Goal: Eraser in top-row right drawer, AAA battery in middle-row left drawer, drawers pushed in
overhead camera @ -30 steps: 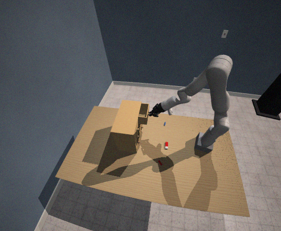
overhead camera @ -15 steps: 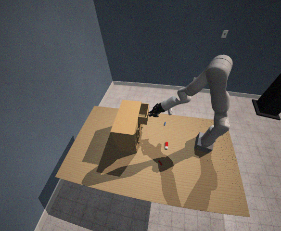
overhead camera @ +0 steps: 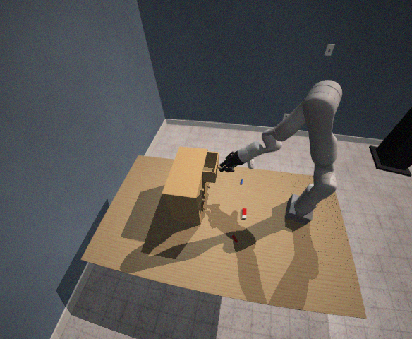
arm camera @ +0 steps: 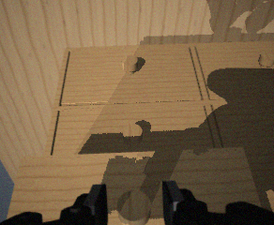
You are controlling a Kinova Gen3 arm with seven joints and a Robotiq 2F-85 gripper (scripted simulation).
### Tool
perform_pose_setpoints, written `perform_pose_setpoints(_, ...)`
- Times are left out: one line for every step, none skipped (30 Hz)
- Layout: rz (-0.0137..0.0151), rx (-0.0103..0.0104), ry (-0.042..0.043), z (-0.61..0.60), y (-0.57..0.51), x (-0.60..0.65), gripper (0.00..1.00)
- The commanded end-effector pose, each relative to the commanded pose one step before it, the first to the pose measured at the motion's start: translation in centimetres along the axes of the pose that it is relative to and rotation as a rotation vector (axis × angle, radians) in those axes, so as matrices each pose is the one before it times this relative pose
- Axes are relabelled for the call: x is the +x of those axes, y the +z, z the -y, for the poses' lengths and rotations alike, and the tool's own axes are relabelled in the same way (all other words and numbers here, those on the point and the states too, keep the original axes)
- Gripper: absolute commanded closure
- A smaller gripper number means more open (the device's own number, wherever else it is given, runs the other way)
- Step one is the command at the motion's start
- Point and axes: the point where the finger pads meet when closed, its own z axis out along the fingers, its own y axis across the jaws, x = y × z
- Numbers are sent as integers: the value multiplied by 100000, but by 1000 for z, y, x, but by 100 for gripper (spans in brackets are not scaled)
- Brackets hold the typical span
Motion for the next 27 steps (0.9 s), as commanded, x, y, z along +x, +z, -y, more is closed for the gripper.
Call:
perform_pose_setpoints(73,246,531,82,-897,755,67)
perform_pose_setpoints(0,0,0,0,0,0,67)
perform_pose_setpoints(0,0,0,0,0,0,67)
perform_pose_setpoints(0,0,0,0,-364,364,67)
perform_pose_setpoints(0,0,0,0,-366,366,67)
perform_pose_setpoints(0,0,0,0,-351,351,67)
perform_pose_setpoints(0,0,0,0,-318,319,67)
perform_pose_setpoints(0,0,0,0,-271,271,67)
perform_pose_setpoints(0,0,0,0,-213,213,67)
perform_pose_setpoints(0,0,0,0,-150,150,67)
perform_pose_setpoints(1,0,1,-1,-88,87,67)
perform_pose_setpoints(0,0,0,0,-36,36,67)
perform_pose_setpoints(0,0,0,0,-6,6,67)
perform_pose_setpoints(0,0,0,0,-10,4,67)
perform_pose_setpoints(0,0,0,0,-64,27,67)
perform_pose_setpoints(0,0,0,0,-154,66,67)
perform_pose_setpoints(0,0,0,-1,-260,112,67)
perform_pose_setpoints(0,0,0,0,-357,153,67)
perform_pose_setpoints(0,0,0,0,0,0,67)
perform_pose_setpoints(0,0,0,0,0,0,67)
perform_pose_setpoints(0,0,0,0,-437,187,67)
perform_pose_setpoints(0,0,0,0,-491,211,67)
perform_pose_setpoints(0,0,0,0,-515,220,67)
perform_pose_setpoints(0,0,0,0,-511,219,67)
perform_pose_setpoints(0,0,0,0,-485,208,67)
perform_pose_setpoints(0,0,0,0,-440,188,67)
perform_pose_setpoints(0,0,0,0,-380,163,67)
